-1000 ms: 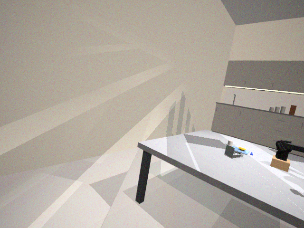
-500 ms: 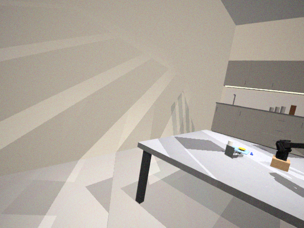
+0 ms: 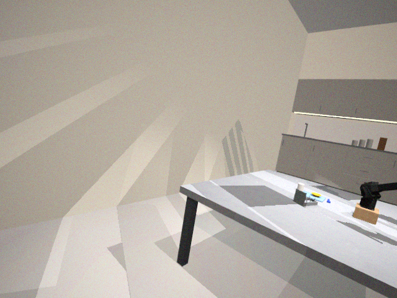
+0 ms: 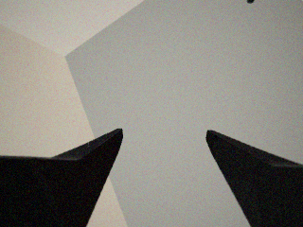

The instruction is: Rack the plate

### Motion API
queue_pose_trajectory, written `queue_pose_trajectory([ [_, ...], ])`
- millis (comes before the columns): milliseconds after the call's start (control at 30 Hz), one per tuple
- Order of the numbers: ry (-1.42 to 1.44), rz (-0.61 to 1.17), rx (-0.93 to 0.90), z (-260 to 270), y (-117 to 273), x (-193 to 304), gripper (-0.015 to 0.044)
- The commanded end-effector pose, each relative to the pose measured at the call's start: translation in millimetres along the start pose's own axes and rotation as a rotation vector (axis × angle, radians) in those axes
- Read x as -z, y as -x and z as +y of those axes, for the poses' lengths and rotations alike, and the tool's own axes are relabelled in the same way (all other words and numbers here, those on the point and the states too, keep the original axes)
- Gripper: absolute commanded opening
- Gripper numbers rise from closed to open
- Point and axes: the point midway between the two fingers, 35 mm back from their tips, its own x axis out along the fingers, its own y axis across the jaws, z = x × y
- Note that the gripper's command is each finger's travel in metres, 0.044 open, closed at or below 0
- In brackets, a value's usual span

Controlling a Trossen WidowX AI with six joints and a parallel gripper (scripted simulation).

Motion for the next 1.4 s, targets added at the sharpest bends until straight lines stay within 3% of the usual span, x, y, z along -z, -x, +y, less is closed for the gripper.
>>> queue_pose_trajectory([
  [0, -0.037, 0.088, -0.040, 16.6, -1.4, 29.8, 0.0400],
  [333, -0.156, 0.376, -0.176, 75.5, 10.7, 127.0, 0.0400],
  [733, -0.266, 0.678, -0.337, 149.0, 54.1, 222.2, 0.0400],
  [1367, -0.401, 1.106, -0.639, 265.9, 170.7, 316.2, 0.0400],
])
